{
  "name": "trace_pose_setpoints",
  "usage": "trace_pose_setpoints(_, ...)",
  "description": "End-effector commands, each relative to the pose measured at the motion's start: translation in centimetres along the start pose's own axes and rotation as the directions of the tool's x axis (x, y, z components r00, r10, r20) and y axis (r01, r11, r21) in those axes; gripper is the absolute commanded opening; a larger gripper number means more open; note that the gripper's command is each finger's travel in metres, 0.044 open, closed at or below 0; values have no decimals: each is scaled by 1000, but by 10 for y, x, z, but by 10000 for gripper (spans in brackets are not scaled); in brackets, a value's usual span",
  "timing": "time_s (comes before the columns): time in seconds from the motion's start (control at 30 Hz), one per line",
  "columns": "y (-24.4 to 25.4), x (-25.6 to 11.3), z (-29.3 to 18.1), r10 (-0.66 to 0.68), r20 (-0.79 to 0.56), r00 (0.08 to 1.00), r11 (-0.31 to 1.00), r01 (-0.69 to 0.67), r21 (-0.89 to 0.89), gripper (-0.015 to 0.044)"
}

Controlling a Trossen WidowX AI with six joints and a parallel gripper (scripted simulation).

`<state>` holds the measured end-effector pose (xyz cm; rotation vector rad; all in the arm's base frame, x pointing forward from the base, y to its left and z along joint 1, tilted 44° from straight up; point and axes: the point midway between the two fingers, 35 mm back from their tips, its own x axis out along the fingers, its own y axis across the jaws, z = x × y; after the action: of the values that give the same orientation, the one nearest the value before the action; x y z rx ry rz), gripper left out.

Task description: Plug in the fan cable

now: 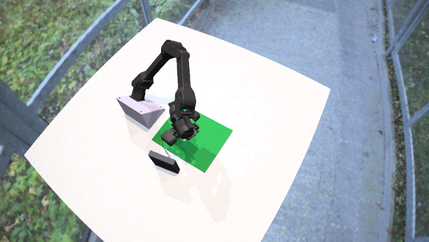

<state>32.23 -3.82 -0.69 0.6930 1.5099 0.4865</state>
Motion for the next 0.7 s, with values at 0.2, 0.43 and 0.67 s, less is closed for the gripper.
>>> trace_pose_setpoints(0.2,1,1,-2,5,0,1000,1000,-5,7,0)
trace_pose_setpoints(0.43,1,2,-1,5,0,1000,1000,-5,6,0)
trace_pose_setpoints(0.67,1,4,-1,5,0,1000,1000,-5,5,0)
